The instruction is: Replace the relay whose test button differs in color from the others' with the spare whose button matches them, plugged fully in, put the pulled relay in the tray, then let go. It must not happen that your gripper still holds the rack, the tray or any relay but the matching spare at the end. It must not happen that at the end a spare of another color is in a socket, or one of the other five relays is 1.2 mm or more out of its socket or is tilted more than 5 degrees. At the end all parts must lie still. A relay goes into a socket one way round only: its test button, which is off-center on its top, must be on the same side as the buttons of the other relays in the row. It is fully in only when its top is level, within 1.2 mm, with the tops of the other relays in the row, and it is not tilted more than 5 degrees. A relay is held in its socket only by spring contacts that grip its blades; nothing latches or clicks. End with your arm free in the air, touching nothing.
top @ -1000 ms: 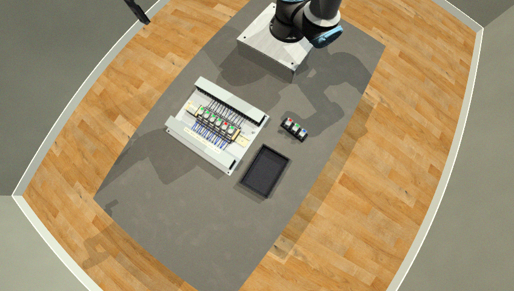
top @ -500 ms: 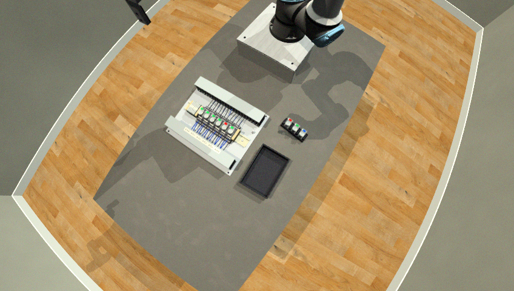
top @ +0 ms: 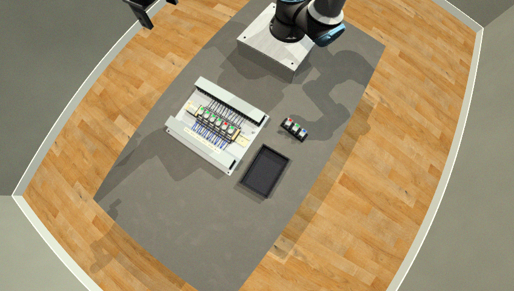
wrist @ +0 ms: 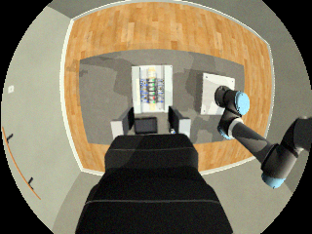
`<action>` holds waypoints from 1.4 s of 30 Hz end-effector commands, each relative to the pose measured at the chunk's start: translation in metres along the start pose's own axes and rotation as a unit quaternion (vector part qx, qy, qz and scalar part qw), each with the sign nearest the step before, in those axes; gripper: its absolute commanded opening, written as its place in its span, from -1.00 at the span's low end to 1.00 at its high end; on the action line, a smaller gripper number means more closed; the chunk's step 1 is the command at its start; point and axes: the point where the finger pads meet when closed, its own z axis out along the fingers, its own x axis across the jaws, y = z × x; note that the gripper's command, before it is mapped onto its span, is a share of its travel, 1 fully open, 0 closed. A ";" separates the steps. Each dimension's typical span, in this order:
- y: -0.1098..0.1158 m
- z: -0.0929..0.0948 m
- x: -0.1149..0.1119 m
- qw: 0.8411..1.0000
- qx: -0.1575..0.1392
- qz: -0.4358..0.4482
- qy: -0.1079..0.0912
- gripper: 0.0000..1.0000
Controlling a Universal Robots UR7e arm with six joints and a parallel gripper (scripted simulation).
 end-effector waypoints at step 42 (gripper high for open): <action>0.000 0.166 0.001 1.000 0.000 0.000 0.000 1.00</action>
